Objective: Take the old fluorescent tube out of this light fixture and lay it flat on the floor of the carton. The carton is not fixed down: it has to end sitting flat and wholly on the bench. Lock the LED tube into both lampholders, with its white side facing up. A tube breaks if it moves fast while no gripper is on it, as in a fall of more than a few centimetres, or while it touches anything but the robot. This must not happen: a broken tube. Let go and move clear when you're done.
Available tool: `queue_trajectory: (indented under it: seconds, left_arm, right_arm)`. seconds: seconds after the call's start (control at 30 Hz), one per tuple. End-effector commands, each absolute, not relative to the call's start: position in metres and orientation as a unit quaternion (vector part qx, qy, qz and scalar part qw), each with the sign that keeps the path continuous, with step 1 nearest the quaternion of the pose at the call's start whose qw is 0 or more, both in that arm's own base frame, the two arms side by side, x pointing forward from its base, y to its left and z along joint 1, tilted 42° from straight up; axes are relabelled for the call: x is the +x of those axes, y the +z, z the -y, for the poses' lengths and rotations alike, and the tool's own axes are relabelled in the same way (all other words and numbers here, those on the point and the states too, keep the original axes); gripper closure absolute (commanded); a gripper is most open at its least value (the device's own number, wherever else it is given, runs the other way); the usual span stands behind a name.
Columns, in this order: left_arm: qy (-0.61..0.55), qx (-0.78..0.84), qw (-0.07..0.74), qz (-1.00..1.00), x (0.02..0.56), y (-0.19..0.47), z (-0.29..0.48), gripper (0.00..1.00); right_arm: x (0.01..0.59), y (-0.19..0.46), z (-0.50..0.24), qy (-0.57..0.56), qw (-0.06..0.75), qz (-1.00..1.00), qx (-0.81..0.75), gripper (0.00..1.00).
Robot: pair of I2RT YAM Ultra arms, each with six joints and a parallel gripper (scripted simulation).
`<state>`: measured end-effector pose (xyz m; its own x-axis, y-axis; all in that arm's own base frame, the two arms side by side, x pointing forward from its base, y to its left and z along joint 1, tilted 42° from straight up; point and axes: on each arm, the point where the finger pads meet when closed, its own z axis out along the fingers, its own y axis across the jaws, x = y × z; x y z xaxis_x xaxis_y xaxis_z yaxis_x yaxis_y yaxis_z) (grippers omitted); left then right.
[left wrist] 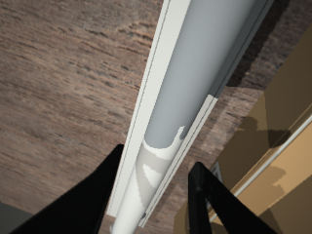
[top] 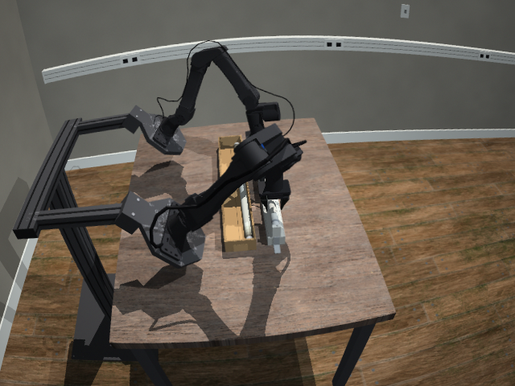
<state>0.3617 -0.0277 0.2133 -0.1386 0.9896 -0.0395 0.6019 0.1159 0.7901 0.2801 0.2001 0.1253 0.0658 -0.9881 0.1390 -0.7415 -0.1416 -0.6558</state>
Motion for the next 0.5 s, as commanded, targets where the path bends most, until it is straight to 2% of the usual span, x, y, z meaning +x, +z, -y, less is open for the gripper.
queue_trajectory:
  seconds: [0.0, 0.2, 0.33, 0.47]
  left_arm:
    - [0.319, 0.586, 0.307, -0.679, 0.372, 0.204, 0.028, 0.51]
    - [0.322, 0.583, 0.312, -0.677, 0.385, 0.200, 0.027, 0.51]
    - [0.330, 0.576, 0.336, -0.668, 0.383, 0.227, 0.035, 0.51]
    - [0.330, 0.577, 0.335, -0.668, 0.384, 0.226, 0.035, 0.51]
  right_arm:
    - [0.285, 0.110, -0.203, -0.281, 0.214, -0.613, -0.706, 0.51]
    - [0.296, 0.100, -0.203, -0.282, 0.218, -0.613, -0.705, 0.51]
    - [0.298, 0.132, -0.219, -0.279, 0.255, -0.611, -0.695, 0.51]
    - [0.293, 0.116, -0.212, -0.280, 0.234, -0.610, -0.703, 0.51]
